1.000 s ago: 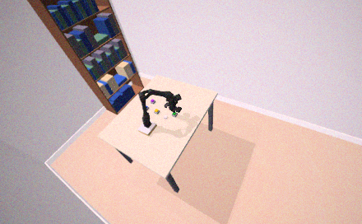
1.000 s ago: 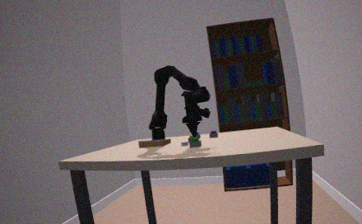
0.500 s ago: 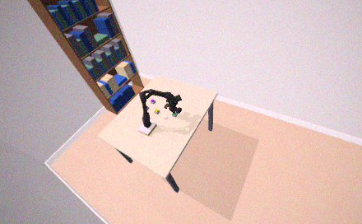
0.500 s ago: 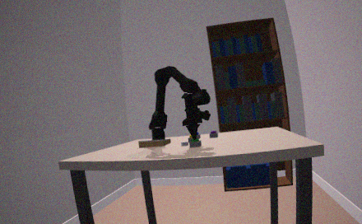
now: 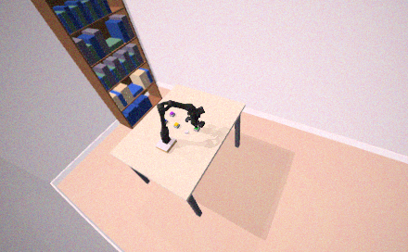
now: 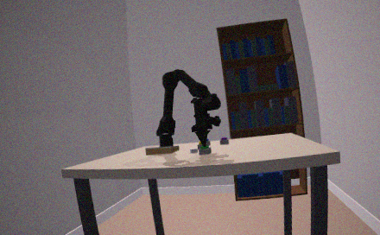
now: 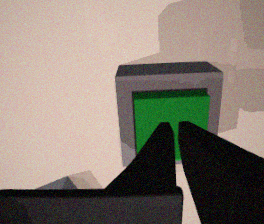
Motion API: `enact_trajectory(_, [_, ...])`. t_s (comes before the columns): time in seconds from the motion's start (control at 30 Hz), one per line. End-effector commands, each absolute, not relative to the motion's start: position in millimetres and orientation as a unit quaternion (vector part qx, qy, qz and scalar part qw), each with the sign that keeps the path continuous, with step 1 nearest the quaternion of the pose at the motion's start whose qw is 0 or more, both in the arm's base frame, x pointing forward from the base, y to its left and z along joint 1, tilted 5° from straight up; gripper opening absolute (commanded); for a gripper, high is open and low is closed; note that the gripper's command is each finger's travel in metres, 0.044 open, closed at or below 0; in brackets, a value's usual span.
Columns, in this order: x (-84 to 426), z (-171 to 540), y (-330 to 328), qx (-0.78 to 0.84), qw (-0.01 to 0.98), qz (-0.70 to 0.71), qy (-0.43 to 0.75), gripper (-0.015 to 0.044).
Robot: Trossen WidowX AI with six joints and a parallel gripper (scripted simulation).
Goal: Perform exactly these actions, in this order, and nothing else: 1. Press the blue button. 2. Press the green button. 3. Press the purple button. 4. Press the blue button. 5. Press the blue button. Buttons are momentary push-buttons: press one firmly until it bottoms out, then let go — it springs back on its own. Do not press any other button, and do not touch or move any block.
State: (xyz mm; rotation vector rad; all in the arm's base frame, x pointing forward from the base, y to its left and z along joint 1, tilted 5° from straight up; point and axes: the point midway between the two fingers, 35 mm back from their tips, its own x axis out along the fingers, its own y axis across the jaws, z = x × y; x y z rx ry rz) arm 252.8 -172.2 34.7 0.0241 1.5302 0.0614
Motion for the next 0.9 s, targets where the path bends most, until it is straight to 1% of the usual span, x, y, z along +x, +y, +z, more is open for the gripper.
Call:
enact_trajectory(0.0, [253, 44, -173, 0.012, 0.721, 0.028, 0.693, 0.002])
enact_trajectory(0.07, [252, 63, -174, 0.014, 0.72, 0.028, 0.693, 0.002])
enact_trajectory(0.23, [252, 68, -174, 0.014, 0.72, 0.028, 0.693, 0.002])
enact_trajectory(0.4, [250, 124, -177, 0.014, 0.72, 0.028, 0.693, 0.002])
enact_trajectory(0.57, [251, 127, -176, 0.014, 0.72, 0.028, 0.693, 0.002])
enact_trajectory(0.67, [273, 130, -148, 0.014, 0.72, 0.027, 0.693, 0.002])
enact_trajectory(0.87, [313, 138, -64, 0.014, 0.722, 0.028, 0.691, 0.002])
